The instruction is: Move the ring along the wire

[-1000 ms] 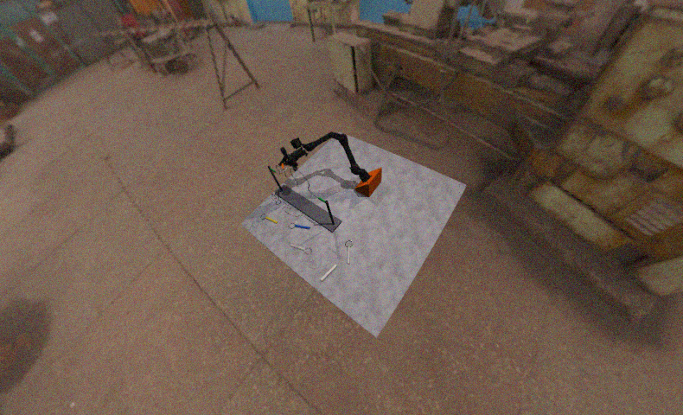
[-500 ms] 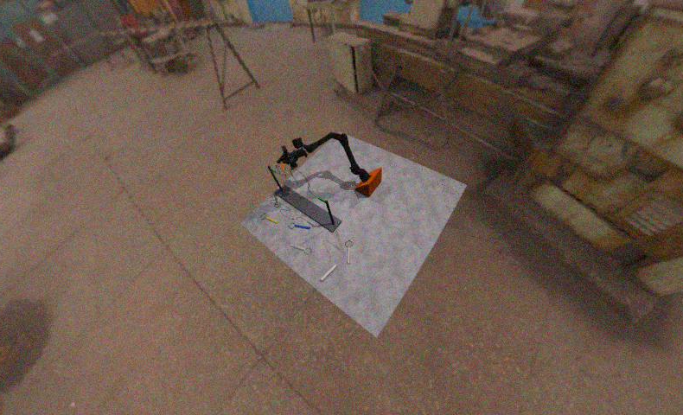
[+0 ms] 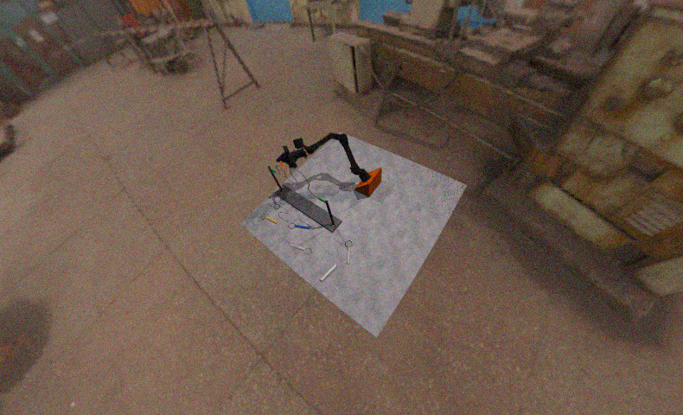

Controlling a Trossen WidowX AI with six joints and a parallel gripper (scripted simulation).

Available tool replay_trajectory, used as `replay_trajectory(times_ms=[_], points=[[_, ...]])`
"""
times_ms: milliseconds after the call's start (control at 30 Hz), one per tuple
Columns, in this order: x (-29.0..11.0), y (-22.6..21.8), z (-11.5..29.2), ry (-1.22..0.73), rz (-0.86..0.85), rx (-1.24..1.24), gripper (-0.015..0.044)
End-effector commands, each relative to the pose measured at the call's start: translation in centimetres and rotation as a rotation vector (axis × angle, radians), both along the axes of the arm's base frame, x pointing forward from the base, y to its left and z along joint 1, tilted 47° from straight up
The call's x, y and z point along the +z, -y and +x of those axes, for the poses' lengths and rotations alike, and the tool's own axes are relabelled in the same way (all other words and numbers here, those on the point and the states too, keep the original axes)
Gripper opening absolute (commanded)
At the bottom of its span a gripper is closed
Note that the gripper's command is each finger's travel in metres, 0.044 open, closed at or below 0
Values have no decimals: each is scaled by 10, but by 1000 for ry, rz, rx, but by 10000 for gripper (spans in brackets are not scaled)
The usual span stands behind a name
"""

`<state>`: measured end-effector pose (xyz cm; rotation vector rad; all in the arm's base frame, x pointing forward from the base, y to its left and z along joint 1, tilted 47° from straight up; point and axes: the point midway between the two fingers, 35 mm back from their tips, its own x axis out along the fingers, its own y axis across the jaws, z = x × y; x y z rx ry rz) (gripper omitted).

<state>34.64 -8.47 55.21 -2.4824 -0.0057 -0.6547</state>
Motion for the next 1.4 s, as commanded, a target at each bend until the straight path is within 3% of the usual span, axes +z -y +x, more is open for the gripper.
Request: replay_trajectory(times_ms=[0,267,633,1367], points=[[-1,2,1,0,-31,-4,-150],[-5,12,2,-5,-1,-5,-150],[-21,34,6,-30,164,1,-150],[-83,76,15,-113,684,23,-150]])
